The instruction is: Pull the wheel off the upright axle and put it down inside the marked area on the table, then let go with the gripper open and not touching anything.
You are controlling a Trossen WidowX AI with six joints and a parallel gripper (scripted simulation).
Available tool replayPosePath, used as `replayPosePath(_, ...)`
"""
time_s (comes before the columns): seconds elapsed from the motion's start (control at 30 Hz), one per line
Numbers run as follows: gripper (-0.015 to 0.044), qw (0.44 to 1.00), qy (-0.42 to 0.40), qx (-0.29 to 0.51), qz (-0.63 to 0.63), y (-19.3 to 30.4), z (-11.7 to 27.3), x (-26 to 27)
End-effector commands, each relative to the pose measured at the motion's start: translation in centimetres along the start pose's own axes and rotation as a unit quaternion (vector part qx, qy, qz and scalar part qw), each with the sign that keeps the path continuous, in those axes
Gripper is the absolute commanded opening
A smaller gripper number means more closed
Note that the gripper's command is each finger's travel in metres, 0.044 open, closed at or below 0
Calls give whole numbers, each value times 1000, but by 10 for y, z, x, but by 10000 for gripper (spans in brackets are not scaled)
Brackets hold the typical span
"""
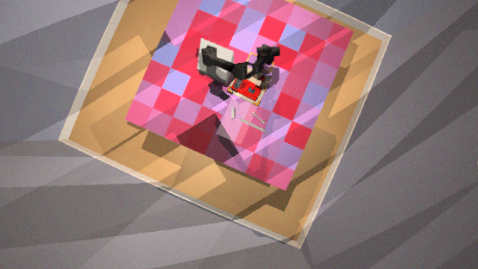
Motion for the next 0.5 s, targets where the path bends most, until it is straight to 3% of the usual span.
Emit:
replayPosePath(0.0,105,1000,0,2,-1,1,0,0)
replayPosePath(0.23,289,1000,0,2,-1,0,2,0)
replayPosePath(0.47,300,1000,-1,-3,1,0,58,1)
Point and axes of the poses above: the point midway between the two fingers, 35 mm back from their tips, its own z axis back along the fingers, its own x axis across the jaws, y = z × x, the point moved 1 cm from there along z, back along the fingers, and after that the axes turned 6 degrees about -z, right-handed, at the moved point
